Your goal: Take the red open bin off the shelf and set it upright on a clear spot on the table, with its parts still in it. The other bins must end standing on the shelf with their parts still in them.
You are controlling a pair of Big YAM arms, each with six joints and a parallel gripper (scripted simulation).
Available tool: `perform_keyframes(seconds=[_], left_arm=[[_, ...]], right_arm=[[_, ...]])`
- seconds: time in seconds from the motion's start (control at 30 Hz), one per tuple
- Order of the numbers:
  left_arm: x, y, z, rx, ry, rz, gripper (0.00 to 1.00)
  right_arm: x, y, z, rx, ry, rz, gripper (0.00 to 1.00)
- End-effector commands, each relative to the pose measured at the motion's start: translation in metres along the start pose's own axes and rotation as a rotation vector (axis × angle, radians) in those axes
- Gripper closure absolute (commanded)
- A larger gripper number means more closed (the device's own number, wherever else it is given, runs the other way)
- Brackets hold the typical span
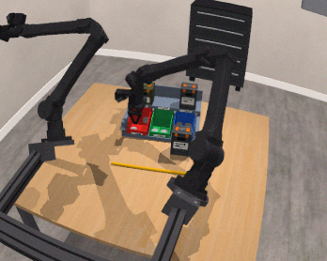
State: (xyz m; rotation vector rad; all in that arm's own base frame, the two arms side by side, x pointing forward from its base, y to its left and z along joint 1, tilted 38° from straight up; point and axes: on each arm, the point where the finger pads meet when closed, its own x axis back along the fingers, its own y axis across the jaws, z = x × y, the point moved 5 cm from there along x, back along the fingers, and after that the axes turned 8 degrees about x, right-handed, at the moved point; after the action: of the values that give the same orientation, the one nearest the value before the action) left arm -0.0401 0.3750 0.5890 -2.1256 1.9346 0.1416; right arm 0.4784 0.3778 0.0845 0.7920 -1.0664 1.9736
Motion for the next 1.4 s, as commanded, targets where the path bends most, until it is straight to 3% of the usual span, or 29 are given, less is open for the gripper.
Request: perform_keyframes(seconds=[0.0,0.1,0.2,0.23,0.37,0.5,0.63,0.7,1.0,1.1,1.33,1.37], left_arm=[[0.004,-0.001,-0.037,0.005,-0.052,-0.001,0.00],[0.004,-0.001,-0.037,0.005,-0.052,-0.001,0.00],[0.004,-0.001,-0.037,0.005,-0.052,-0.001,0.00],[0.004,-0.001,-0.037,0.005,-0.052,-0.001,0.00],[0.004,-0.001,-0.037,0.005,-0.052,-0.001,0.00],[0.004,-0.001,-0.037,0.005,-0.052,-0.001,0.00],[0.004,-0.001,-0.037,0.005,-0.052,-0.001,0.00],[0.004,-0.001,-0.037,0.005,-0.052,-0.001,0.00],[0.004,-0.001,-0.037,0.005,-0.052,-0.001,0.00],[0.004,-0.001,-0.037,0.005,-0.052,-0.001,0.00],[0.004,-0.001,-0.037,0.005,-0.052,-0.001,0.00],[0.004,-0.001,-0.037,0.005,-0.052,-0.001,0.00]], right_arm=[[0.003,-0.007,-0.004,-0.003,-0.015,0.027,0.10],[-0.017,-0.001,0.001,-0.001,-0.001,0.001,0.10],[-0.019,-0.001,0.001,-0.002,-0.001,0.000,0.10],[0.005,-0.011,-0.010,0.000,-0.027,0.044,0.10],[-0.027,-0.005,0.001,-0.008,-0.003,0.007,0.10],[-0.037,-0.001,0.001,-0.003,-0.001,0.001,0.10],[-0.027,-0.006,-0.007,0.004,-0.019,0.030,0.10],[-0.038,-0.012,0.004,-0.018,-0.011,0.024,0.10],[-0.053,-0.006,-0.006,0.001,-0.011,0.017,0.10],[-0.045,-0.018,0.007,-0.027,-0.015,0.039,0.10],[-0.053,-0.009,-0.009,0.003,-0.018,0.029,0.10],[-0.044,-0.016,-0.003,-0.019,-0.022,0.046,0.10]])
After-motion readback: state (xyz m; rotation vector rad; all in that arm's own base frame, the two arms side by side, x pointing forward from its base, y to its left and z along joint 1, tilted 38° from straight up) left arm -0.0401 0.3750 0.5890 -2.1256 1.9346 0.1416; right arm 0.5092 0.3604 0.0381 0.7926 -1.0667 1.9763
